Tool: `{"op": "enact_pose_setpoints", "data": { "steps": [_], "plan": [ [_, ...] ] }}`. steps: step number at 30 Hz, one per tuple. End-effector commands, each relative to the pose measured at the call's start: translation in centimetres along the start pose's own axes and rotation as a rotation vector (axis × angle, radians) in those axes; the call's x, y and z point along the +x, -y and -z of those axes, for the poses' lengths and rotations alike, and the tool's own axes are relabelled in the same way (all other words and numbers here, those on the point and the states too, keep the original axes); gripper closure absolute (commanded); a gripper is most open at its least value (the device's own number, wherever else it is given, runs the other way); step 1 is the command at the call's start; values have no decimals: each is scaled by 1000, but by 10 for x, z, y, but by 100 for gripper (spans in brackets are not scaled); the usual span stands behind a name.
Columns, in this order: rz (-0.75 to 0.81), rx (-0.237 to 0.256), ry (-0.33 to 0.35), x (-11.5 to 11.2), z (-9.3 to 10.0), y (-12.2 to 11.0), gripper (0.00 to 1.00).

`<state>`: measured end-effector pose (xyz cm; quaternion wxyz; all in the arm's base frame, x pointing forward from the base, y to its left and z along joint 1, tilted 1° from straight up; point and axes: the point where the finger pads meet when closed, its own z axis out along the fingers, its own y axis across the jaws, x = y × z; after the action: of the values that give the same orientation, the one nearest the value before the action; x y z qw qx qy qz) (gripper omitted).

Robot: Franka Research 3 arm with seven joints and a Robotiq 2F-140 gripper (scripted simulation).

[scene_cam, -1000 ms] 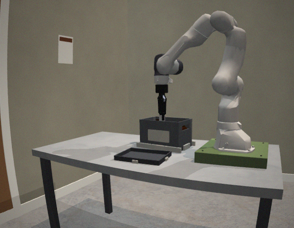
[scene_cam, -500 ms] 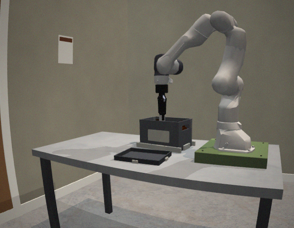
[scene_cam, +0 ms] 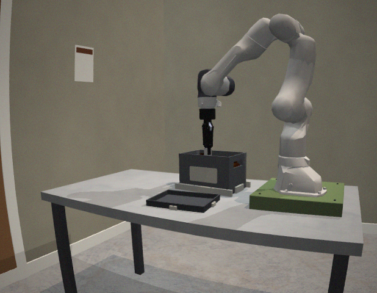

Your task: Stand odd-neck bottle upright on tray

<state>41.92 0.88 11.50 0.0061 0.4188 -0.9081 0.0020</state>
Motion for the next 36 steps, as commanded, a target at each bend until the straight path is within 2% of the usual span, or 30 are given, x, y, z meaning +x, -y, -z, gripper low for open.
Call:
{"op": "enact_pose_setpoints", "data": {
  "steps": [1,25,26,36],
  "plan": [
    [-2,1,-3,0,-1,-1,90],
    [-2,1,-3,0,-1,-1,90],
    [-2,1,-3,0,-1,-1,56],
    [-2,1,-3,0,-1,-1,56]
  ]
}}
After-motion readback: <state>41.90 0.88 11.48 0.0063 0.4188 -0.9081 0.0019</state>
